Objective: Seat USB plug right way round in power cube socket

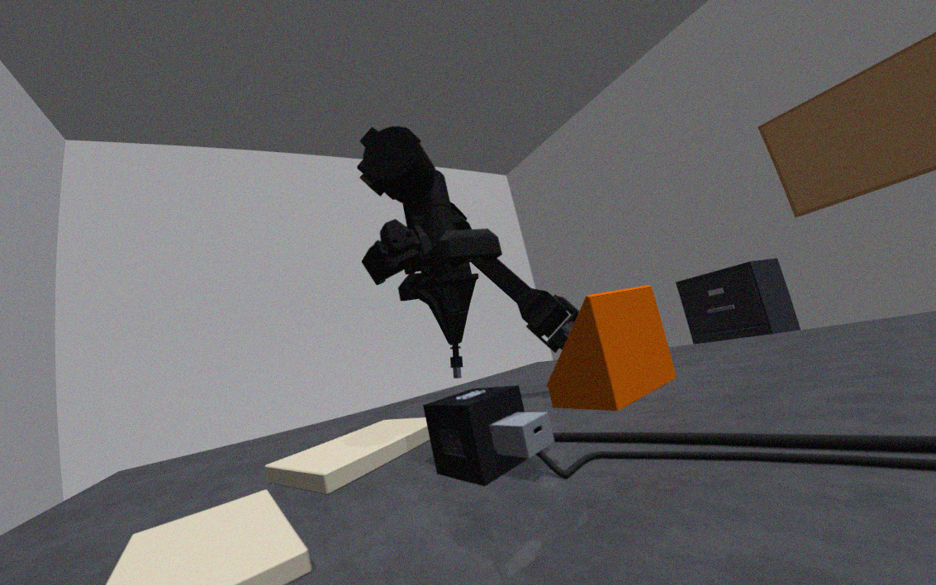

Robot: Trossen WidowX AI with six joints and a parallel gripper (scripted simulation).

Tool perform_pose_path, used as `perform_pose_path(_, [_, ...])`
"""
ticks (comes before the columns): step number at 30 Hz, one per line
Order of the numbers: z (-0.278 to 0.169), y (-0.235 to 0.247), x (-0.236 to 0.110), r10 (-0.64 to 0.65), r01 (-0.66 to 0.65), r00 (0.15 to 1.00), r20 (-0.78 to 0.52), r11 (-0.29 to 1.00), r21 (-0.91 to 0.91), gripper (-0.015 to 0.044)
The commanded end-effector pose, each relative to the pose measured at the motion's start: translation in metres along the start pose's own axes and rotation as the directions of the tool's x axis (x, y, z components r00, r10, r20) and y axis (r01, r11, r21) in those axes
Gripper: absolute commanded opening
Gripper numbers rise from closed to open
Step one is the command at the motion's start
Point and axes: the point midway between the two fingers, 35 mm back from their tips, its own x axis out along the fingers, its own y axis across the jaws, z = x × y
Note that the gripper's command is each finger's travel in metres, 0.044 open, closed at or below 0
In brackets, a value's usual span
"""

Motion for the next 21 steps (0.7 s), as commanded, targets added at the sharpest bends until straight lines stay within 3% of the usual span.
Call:
perform_pose_path(1, [0.0000,0.0000,0.0001,0.000,0.000,1.000,0.000,0.994,0.113,0.0000])
perform_pose_path(21, [0.0000,0.0000,0.0001,0.000,0.000,1.000,0.000,0.804,0.594,0.0000])
